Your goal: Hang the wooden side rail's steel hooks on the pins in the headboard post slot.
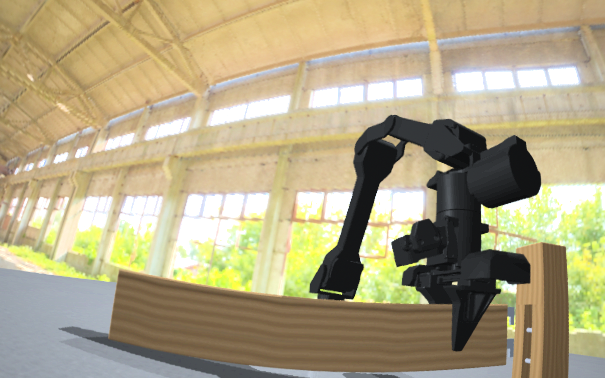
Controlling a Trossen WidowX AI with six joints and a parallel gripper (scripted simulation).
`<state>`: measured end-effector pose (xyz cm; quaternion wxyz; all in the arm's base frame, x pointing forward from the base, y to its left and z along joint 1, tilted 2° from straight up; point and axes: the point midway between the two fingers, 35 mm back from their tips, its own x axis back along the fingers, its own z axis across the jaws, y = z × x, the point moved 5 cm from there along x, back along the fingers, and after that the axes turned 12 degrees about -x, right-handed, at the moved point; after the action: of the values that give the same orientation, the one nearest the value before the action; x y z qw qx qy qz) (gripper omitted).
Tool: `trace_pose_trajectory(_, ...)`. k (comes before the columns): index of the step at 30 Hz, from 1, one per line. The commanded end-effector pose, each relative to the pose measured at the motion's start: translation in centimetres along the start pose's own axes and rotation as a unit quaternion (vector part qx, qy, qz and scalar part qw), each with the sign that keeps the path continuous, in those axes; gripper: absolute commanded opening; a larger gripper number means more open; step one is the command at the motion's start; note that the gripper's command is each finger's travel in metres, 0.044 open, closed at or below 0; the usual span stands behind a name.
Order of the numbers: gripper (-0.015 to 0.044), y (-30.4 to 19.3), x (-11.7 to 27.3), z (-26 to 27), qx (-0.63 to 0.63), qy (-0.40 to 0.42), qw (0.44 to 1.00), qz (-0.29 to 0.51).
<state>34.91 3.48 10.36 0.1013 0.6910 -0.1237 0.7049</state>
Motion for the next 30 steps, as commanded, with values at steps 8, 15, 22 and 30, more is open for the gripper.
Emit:
trace_pose_trajectory(8, 0.0000, -0.22, 0.16, -0.01, -0.001, 0.005, 1.000, 0.002)
trace_pose_trajectory(15, 0.0000, -0.28, 0.12, -0.10, -0.001, 0.005, 1.000, 0.002)
trace_pose_trajectory(22, 0.0000, -0.36, 0.20, -0.09, -0.001, 0.005, 1.000, 0.002)
trace_pose_trajectory(30, 0.0000, -0.43, 0.26, -0.05, -0.001, 0.005, 1.000, 0.002)
